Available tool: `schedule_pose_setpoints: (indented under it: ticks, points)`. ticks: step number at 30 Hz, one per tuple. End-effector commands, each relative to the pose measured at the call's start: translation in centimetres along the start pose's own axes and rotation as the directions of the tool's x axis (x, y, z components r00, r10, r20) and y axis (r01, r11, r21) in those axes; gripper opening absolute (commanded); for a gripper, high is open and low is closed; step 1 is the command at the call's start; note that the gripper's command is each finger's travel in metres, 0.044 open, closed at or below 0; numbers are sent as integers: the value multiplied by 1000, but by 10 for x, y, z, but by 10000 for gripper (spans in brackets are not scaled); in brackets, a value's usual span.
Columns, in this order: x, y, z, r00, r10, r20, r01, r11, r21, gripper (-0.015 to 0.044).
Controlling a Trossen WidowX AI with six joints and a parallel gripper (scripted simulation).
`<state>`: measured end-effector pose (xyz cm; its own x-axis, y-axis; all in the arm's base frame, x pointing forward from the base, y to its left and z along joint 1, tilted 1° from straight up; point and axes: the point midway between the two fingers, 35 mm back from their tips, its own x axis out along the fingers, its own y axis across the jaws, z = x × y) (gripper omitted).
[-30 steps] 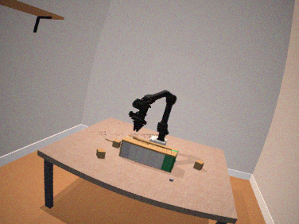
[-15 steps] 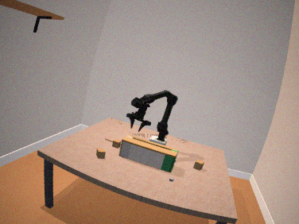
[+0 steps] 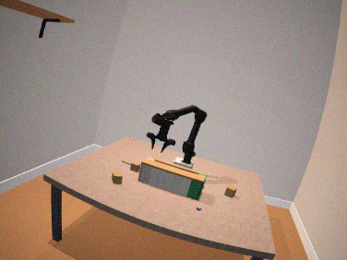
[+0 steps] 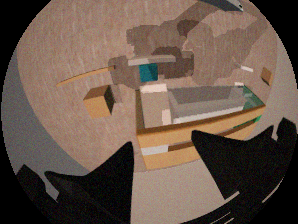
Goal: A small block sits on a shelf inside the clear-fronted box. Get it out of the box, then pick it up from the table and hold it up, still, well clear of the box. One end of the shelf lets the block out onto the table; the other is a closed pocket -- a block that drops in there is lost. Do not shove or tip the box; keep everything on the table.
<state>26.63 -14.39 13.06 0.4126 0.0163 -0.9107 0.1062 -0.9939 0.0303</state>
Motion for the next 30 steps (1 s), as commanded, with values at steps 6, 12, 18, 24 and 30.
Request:
schedule_pose_setpoints:
  ticks: [6,12,18,24,30]
  points:
    - [77,-3,38,1000,-6,1,6,1000,17,285]
    - [86,-4,44,1000,-6,1,6,1000,17,285]
    - [92,-4,46,1000,-7,3,7,1000,14,285]
    - [101,-4,49,1000,-8,4,7,1000,9,285]
    - [110,-4,53,1000,-8,6,8,1000,4,285]
